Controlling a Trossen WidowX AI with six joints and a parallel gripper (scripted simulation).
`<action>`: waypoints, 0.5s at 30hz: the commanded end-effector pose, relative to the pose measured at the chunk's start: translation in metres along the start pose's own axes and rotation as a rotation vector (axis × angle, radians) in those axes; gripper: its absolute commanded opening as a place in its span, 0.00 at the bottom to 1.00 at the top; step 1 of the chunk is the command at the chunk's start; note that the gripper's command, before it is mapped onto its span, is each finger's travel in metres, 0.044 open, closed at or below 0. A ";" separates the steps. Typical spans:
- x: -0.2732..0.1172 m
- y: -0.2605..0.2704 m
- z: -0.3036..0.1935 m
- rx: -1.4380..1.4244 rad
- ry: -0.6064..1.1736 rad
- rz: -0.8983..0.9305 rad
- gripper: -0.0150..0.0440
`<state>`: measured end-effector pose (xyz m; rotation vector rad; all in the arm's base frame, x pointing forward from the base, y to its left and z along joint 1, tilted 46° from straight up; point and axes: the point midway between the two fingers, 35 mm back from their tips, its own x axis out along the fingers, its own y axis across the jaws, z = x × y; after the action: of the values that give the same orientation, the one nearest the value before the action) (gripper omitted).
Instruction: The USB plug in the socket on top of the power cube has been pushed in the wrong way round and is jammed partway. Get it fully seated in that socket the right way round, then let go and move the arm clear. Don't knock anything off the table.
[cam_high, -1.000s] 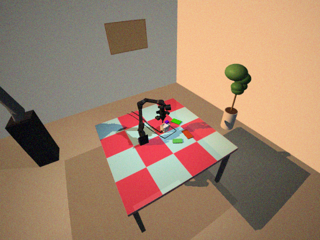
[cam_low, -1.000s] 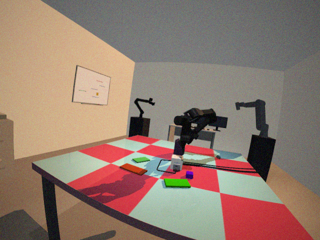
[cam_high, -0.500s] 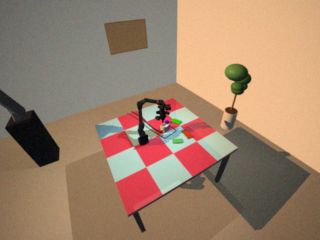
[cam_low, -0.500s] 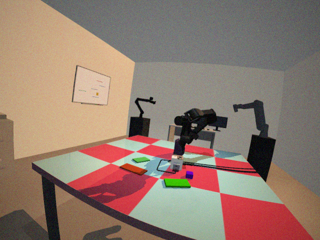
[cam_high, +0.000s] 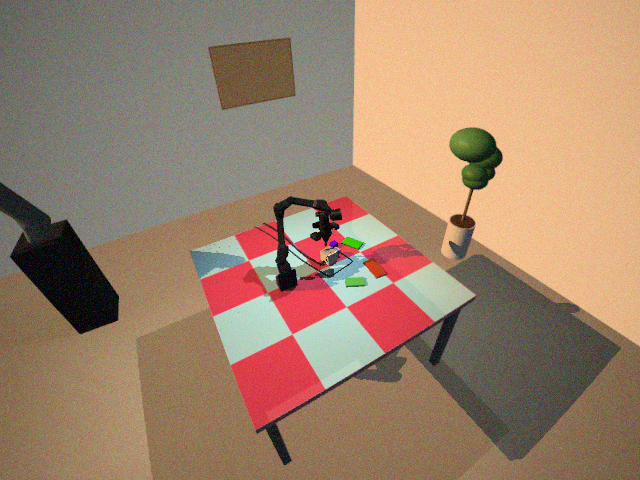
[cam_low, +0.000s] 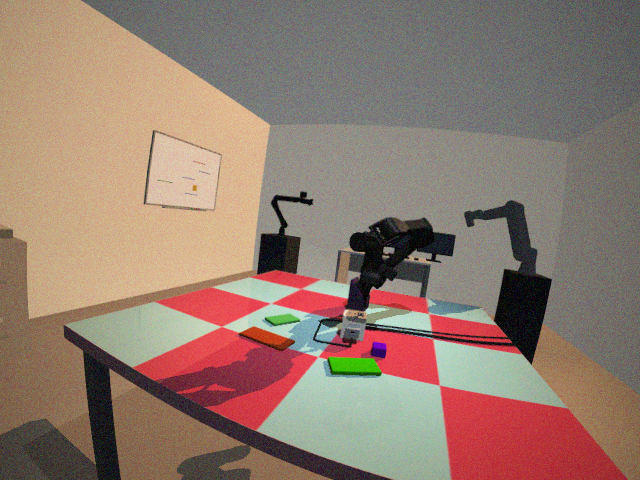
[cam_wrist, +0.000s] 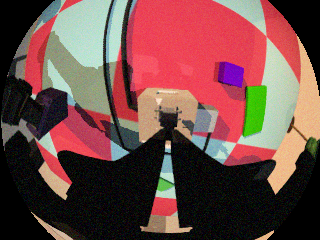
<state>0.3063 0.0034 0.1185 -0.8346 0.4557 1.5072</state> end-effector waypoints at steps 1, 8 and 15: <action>0.001 0.000 -0.001 0.002 0.008 0.002 0.25; 0.002 0.000 -0.001 0.001 0.017 0.002 0.25; 0.002 0.000 -0.001 0.001 0.025 0.002 0.25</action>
<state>0.3065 0.0040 0.1166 -0.8496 0.4682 1.5014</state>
